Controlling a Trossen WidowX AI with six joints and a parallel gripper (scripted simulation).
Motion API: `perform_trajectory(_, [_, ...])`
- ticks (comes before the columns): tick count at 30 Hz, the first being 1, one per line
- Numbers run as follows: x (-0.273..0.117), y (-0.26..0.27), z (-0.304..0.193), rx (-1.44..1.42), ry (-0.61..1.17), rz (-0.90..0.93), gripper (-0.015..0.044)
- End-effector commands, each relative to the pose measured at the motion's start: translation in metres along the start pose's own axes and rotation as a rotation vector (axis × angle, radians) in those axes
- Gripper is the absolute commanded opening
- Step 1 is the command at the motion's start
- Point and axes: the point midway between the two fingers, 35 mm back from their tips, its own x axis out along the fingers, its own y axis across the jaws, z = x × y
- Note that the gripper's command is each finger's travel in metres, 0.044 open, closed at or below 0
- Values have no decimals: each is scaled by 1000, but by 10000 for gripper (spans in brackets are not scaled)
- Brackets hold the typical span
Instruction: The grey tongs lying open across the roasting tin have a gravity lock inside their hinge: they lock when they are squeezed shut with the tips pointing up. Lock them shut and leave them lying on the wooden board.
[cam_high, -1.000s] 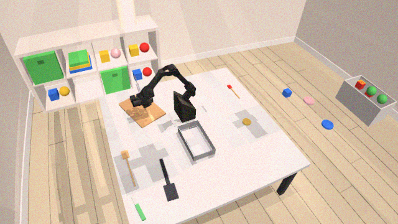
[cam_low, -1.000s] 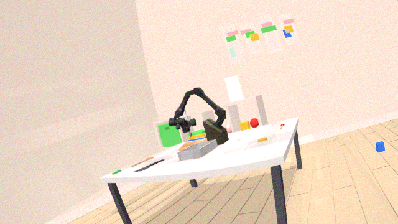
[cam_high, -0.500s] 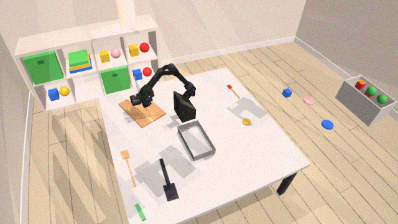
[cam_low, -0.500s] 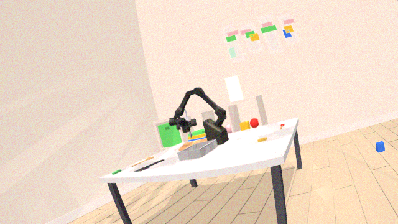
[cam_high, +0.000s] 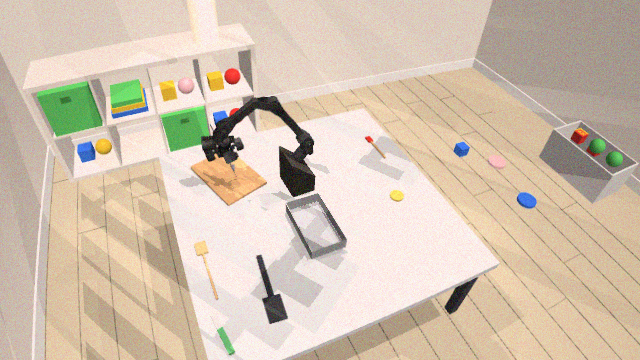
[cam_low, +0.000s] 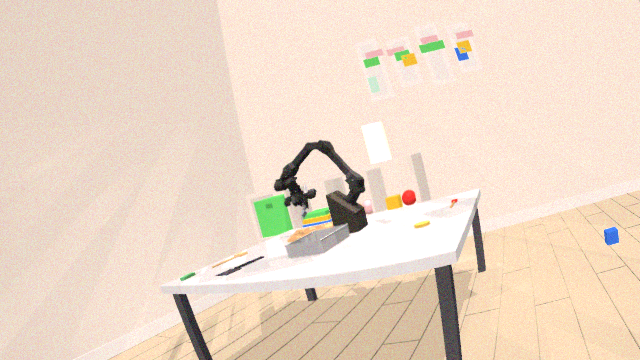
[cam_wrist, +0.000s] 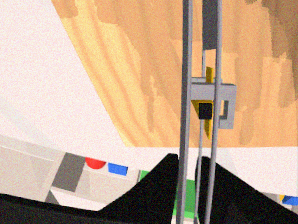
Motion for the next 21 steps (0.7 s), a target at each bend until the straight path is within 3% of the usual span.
perform_trajectory(1, [-4, -1, -7, 1, -139, -18, -150])
perform_trajectory(11, [-13, 5, -21, 6, -521, -75, -150])
perform_trajectory(21, [-14, 6, -22, 7, -546, -81, -150])
